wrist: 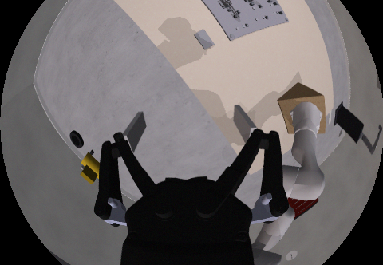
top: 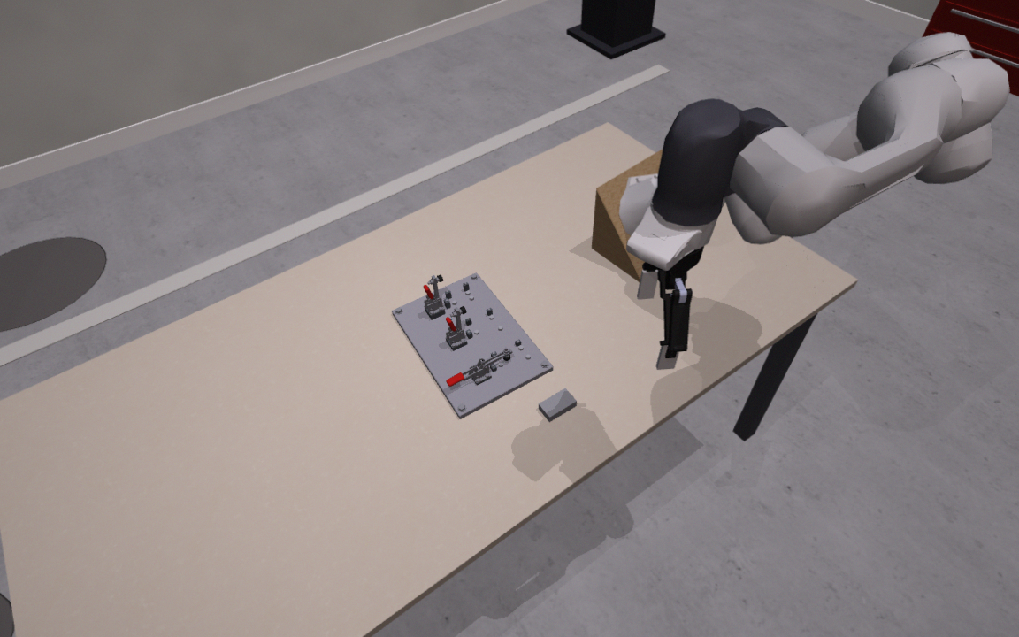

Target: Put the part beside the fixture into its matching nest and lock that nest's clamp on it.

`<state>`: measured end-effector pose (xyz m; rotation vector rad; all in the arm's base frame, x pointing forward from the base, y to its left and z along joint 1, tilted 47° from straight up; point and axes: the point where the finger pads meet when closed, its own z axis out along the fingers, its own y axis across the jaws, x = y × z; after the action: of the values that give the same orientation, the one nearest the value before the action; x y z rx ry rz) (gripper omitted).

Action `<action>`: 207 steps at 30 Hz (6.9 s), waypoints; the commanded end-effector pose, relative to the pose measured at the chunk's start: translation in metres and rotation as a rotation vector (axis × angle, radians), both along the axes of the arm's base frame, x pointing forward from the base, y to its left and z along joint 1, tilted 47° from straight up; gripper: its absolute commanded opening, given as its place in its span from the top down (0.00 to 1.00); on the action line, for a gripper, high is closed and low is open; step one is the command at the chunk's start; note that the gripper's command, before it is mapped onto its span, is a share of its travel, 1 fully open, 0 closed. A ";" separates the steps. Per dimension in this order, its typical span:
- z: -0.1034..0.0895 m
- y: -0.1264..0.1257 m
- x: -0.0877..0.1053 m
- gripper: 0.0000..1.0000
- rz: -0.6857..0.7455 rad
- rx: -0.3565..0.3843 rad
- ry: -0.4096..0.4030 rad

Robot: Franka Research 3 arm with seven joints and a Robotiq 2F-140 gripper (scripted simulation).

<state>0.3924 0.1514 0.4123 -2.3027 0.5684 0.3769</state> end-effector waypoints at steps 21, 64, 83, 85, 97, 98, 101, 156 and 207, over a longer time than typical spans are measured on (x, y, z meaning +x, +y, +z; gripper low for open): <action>-0.073 -0.048 0.067 0.00 -0.433 -0.037 0.439; -0.215 -0.136 0.123 0.00 -1.035 -0.109 1.068; -0.291 -0.179 0.127 0.00 -1.310 -0.154 1.358; -0.300 -0.184 0.127 0.00 -1.341 -0.160 1.390; -0.350 -0.210 0.120 0.00 -1.514 -0.193 1.572; -0.354 -0.213 0.120 0.00 -1.528 -0.196 1.587; -0.367 -0.219 0.117 0.00 -1.573 -0.206 1.634; -0.445 -0.257 0.091 0.00 -1.836 -0.269 1.905; -0.447 -0.257 0.091 1.00 -1.840 -0.270 1.909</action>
<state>0.4832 -0.1043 -0.0339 -0.0024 2.9959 1.2804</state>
